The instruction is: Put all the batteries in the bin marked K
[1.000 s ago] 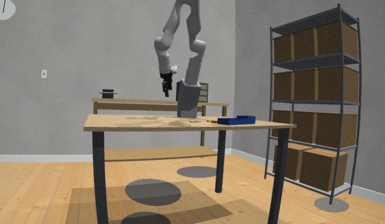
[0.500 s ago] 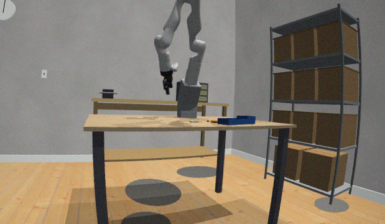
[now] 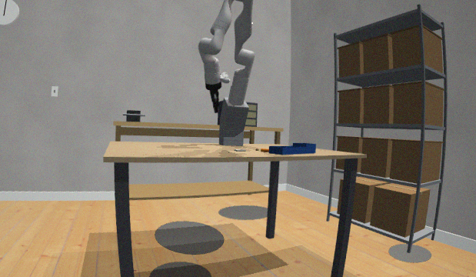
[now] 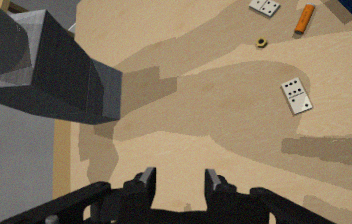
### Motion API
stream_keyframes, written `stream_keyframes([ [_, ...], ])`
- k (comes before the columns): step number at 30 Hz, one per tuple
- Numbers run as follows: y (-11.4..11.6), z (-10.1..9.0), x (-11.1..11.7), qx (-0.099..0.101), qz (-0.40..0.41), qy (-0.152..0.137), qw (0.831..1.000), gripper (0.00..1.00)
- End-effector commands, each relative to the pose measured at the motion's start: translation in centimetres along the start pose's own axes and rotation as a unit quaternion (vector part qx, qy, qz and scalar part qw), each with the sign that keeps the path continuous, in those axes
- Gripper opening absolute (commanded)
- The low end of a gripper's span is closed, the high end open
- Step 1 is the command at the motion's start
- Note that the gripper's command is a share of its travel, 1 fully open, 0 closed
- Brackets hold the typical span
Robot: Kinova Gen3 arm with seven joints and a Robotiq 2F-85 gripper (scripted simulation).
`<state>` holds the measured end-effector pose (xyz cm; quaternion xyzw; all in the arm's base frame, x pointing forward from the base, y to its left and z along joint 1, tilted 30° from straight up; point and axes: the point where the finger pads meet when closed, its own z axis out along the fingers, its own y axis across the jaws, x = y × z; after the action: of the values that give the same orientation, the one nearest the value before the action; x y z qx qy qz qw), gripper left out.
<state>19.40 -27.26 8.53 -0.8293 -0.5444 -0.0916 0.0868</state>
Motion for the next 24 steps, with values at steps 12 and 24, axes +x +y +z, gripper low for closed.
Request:
stream_keyframes([
  [12,5.5,-0.8,5.8,0.021,-0.206,-0.022,0.978,0.09],
  [24,8.9,-1.4,11.6,0.041,-0.375,-0.038,0.925,0.09],
])
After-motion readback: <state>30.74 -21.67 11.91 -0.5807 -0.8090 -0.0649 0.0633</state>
